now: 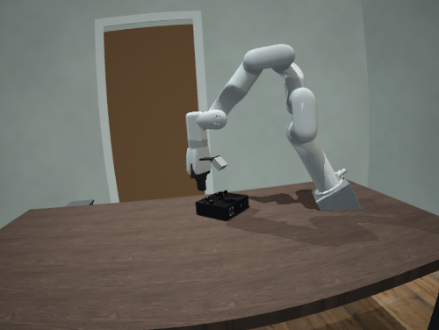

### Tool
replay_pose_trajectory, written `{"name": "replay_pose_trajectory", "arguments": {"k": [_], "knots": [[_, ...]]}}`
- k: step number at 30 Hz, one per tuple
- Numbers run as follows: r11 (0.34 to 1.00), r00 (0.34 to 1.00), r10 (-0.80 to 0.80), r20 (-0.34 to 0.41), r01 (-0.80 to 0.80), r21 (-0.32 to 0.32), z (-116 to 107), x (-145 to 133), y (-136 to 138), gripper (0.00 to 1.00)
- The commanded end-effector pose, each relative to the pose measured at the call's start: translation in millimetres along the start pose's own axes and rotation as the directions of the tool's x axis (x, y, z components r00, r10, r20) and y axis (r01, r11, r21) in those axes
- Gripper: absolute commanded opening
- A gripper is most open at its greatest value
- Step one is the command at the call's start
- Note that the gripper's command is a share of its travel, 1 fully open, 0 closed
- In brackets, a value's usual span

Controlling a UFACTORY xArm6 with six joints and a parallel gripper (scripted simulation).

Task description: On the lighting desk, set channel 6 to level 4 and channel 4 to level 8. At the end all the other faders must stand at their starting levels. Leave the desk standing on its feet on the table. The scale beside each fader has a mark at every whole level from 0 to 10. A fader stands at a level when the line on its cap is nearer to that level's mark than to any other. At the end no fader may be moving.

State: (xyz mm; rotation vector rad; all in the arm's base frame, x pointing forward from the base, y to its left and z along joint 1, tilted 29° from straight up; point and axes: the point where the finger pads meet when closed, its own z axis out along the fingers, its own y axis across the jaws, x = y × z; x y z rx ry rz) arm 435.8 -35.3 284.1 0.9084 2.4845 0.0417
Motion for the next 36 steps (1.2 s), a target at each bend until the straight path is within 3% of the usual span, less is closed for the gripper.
{"name": "replay_pose_trajectory", "arguments": {"k": [1, 36], "knots": [[1.000, 1.000, 0.000, 0.003, 0.000, -0.002, -1.3, -1.2, 0.8, 0.00], [1.000, 1.000, 0.000, 0.003, 0.000, -0.002, 10.6, -1.3, 0.9, 0.00]]}}
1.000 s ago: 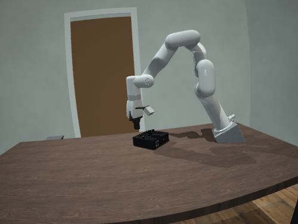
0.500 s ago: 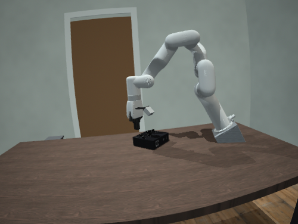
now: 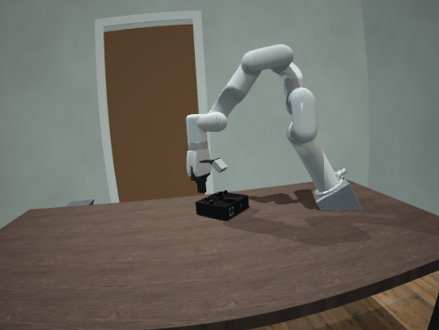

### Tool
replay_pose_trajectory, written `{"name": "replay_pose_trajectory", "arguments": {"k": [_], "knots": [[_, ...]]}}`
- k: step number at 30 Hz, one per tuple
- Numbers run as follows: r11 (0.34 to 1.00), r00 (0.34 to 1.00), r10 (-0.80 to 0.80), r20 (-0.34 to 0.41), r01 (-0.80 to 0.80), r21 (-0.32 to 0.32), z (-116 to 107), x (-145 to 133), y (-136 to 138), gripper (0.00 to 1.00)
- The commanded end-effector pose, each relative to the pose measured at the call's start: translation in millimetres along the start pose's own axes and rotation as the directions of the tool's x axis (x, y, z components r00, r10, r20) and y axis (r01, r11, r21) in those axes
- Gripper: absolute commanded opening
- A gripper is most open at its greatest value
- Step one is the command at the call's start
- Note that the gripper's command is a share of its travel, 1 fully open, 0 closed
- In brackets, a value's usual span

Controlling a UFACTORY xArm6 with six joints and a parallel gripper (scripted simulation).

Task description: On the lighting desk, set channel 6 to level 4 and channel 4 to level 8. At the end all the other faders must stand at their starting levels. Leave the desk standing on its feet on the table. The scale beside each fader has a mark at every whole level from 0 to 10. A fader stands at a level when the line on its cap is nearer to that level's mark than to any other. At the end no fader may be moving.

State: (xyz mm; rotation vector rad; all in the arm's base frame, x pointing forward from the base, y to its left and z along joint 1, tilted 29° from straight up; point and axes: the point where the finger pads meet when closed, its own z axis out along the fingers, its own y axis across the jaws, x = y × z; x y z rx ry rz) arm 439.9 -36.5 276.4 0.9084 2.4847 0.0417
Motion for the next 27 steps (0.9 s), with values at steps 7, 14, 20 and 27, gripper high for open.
{"name": "replay_pose_trajectory", "arguments": {"k": [7, 14, 20, 27], "knots": [[1.000, 1.000, 0.000, 0.003, 0.000, -0.002, 5.5, -1.3, 0.9, 0.00], [1.000, 1.000, 0.000, 0.003, 0.000, -0.002, 9.9, -1.3, 0.9, 0.00], [1.000, 1.000, 0.000, 0.003, 0.000, -0.002, 11.7, -1.4, 0.9, 0.00], [1.000, 1.000, 0.000, 0.003, 0.000, -0.002, 13.5, -1.4, 0.9, 0.00]]}}
